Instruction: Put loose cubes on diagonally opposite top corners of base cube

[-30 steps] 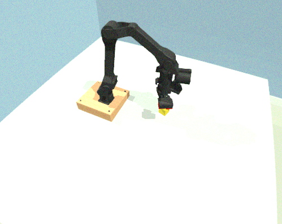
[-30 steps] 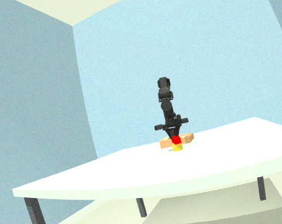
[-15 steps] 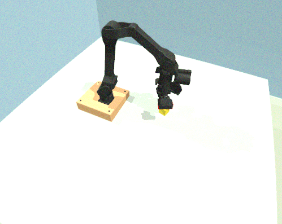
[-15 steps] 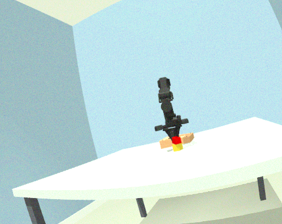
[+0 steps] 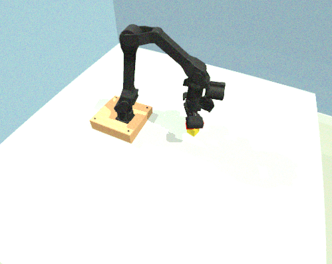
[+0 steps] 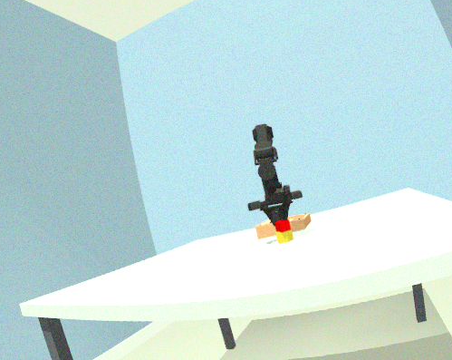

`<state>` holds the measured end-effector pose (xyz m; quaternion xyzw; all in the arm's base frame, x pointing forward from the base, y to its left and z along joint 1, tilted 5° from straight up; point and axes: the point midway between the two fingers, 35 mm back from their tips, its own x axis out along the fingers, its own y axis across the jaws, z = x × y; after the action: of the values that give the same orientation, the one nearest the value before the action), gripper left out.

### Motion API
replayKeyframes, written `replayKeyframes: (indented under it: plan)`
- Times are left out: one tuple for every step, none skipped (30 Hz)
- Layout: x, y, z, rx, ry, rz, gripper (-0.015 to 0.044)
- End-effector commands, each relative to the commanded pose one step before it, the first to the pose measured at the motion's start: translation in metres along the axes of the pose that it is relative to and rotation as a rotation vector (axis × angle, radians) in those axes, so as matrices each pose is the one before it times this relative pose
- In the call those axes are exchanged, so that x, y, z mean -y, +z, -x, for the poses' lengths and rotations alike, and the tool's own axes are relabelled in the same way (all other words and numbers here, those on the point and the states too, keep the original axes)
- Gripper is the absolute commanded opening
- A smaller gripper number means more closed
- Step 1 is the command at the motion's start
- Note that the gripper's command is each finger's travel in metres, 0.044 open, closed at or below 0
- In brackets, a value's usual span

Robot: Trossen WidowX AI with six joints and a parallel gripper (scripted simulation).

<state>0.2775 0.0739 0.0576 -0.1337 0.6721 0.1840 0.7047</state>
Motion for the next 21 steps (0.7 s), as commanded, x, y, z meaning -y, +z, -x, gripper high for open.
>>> replayKeyframes:
  plan:
    - [-0.00074, 0.00015, -0.00042, 0.00092, 0.00505, -0.0046, 0.0205]
    - [0.00017, 0.00000, 0.00187, -0.00020, -0.00114, 0.0010, 0.0205]
    - [0.00037, -0.00005, 0.00404, -0.00045, -0.00246, 0.0022, 0.0205]
    - [0.00017, -0.00004, 0.00209, -0.00021, -0.00110, 0.0010, 0.0205]
    - [0.00007, -0.00002, 0.00155, -0.00008, -0.00045, 0.0004, 0.0205]
    - [0.00001, 0.00000, 0.00088, 0.00000, -0.00001, 0.0000, 0.0205]
    - [0.00001, 0.00000, 0.00099, 0.00000, -0.00001, 0.0000, 0.0205]
    - [0.00001, 0.00000, 0.00111, 0.00000, -0.00001, 0.0000, 0.0205]
    - [0.00001, 0.00000, 0.00119, 0.00000, -0.00001, 0.0000, 0.0205]
    - [0.00001, 0.00000, 0.00122, 0.00000, -0.00001, 0.0000, 0.0205]
    - [0.00001, 0.00000, 0.00123, 0.00000, -0.00001, 0.0000, 0.0205]
    - [0.00001, 0.00000, 0.00121, 0.00000, -0.00001, 0.0000, 0.0205]
    - [0.00001, 0.00000, 0.00121, 0.00000, -0.00001, 0.0000, 0.0205]
    - [0.00001, 0.00000, 0.00119, 0.00000, -0.00001, 0.0000, 0.0205]
    - [0.00001, 0.00000, 0.00119, 0.00000, -0.00001, 0.0000, 0.0205]
    - [0.00001, 0.00000, 0.00118, 0.00000, -0.00001, 0.0000, 0.0205]
    - [0.00001, 0.00000, 0.00120, 0.00000, -0.00001, 0.0000, 0.0205]
    - [0.00001, 0.00000, 0.00119, 0.00000, -0.00001, 0.0000, 0.0205]
    - [0.00001, 0.00000, 0.00119, 0.00000, -0.00001, 0.0000, 0.0205]
    - [0.00001, 0.00000, 0.00119, 0.00000, -0.00001, 0.0000, 0.0205]
    - [0.00001, 0.00000, 0.00121, 0.00000, -0.00001, 0.0000, 0.0205]
